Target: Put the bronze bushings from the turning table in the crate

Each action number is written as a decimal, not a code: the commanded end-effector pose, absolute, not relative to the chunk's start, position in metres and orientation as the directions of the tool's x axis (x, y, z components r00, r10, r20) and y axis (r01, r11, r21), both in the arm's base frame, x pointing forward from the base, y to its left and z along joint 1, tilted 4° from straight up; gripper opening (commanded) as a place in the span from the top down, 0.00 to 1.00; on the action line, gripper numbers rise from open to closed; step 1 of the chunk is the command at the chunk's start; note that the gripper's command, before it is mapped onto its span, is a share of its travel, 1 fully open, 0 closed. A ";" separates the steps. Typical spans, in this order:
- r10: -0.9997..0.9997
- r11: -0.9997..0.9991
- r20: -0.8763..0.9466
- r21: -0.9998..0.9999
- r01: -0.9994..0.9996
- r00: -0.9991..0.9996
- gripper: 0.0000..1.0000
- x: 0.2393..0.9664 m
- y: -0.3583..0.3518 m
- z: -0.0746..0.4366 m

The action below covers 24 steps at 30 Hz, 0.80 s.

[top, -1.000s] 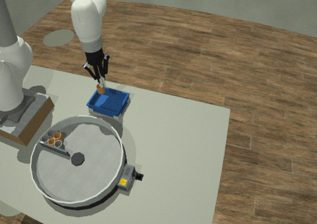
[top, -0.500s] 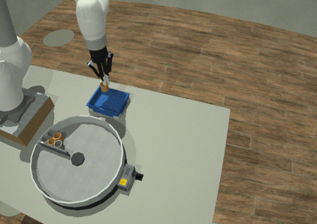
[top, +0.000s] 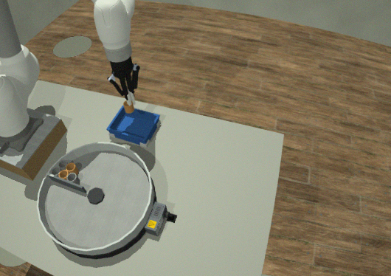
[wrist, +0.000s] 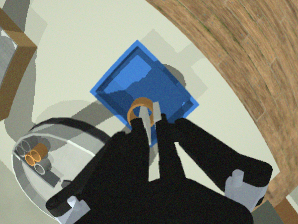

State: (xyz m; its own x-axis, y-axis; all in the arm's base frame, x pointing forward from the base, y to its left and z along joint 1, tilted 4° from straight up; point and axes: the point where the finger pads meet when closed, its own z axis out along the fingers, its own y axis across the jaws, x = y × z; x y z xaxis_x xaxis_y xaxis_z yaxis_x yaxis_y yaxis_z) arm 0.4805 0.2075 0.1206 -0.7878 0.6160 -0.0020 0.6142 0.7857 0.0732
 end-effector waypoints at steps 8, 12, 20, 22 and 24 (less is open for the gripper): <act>0.616 0.786 -0.002 0.067 0.615 -0.788 1.00 0.481 0.207 0.121; 0.616 0.786 -0.002 0.067 0.615 -0.788 1.00 0.481 0.207 0.119; 0.616 0.786 -0.002 0.067 0.615 -0.788 1.00 0.482 0.209 0.095; 0.616 0.786 -0.002 0.067 0.615 -0.788 1.00 0.482 0.210 0.083; 0.616 0.786 -0.002 0.067 0.615 -0.788 1.00 0.483 0.210 0.071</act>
